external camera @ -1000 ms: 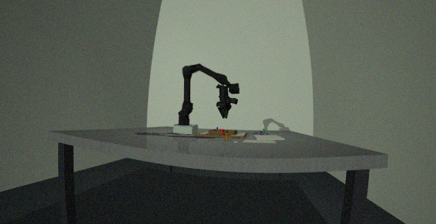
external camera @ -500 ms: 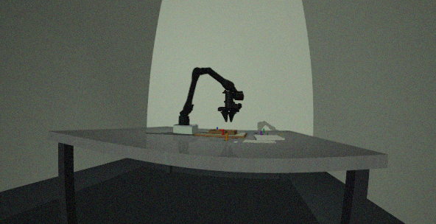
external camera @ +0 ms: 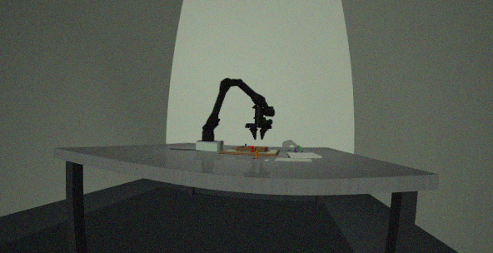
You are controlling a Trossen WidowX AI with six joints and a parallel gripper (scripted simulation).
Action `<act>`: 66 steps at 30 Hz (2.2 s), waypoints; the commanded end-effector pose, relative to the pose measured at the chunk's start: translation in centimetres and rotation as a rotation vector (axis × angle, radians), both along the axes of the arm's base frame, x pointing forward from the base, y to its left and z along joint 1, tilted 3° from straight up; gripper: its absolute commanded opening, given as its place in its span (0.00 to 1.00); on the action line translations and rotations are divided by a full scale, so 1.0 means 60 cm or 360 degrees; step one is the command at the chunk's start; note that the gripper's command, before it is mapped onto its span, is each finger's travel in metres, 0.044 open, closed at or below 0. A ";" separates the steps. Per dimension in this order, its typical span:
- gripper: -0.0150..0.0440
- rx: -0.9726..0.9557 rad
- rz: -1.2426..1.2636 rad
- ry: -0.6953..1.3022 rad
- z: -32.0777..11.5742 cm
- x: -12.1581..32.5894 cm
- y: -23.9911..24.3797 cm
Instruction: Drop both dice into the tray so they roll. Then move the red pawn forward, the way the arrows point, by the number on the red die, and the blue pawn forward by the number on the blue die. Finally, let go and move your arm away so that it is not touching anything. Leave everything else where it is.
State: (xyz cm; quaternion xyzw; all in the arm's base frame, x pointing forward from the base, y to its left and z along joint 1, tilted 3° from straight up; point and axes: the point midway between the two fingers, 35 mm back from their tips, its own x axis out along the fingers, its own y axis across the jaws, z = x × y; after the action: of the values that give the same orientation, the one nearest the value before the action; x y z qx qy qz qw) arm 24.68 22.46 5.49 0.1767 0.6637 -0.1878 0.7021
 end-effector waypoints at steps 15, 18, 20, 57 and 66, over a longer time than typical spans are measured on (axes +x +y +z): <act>0.72 0.0003 -0.0021 0.0002 -0.058 0.001 0.001; 0.72 0.0003 -0.0021 0.0002 -0.066 0.001 0.001; 0.72 0.0003 -0.0021 0.0002 -0.071 0.001 0.001; 0.25 0.0004 -0.0021 0.0001 -0.027 0.008 0.011; 0.25 0.0004 -0.0021 0.0001 0.072 0.003 0.014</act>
State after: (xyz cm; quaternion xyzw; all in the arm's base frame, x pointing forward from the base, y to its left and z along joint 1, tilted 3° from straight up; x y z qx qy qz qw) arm 25.02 23.23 7.32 0.1773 0.6643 -0.1914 0.7005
